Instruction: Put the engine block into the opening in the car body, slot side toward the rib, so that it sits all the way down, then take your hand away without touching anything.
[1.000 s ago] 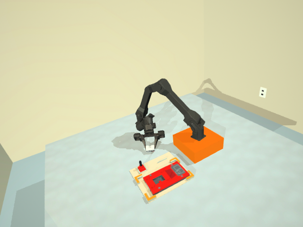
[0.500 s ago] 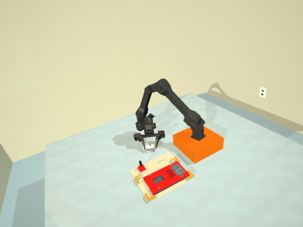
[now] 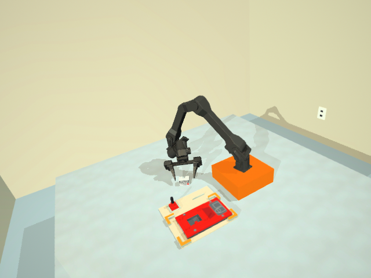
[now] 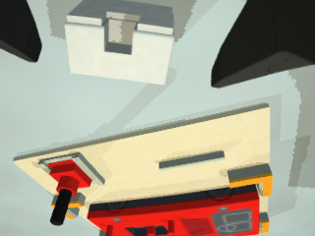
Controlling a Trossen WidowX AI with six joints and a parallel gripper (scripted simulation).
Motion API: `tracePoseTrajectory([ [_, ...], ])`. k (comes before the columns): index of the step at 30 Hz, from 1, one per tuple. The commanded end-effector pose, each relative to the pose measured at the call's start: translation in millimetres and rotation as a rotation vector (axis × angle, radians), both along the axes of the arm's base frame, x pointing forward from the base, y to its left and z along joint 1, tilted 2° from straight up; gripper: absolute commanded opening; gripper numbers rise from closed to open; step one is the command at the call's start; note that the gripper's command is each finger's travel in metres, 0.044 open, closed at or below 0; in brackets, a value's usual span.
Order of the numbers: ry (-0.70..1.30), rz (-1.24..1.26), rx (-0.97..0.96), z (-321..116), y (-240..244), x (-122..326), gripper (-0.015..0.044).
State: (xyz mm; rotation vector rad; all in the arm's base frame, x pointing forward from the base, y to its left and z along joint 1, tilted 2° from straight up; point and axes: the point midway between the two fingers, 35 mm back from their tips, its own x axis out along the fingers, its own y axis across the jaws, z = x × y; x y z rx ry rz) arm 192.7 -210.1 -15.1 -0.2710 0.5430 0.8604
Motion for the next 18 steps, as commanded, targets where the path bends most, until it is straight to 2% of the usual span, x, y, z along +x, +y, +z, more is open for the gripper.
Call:
tracePoseTrajectory([
  [1,-0.005,0.003,-0.021,14.2,-11.6,-6.4,0.044],
  [18,-0.003,-0.003,-0.01,19.3,-14.9,-10.5,0.044],
])
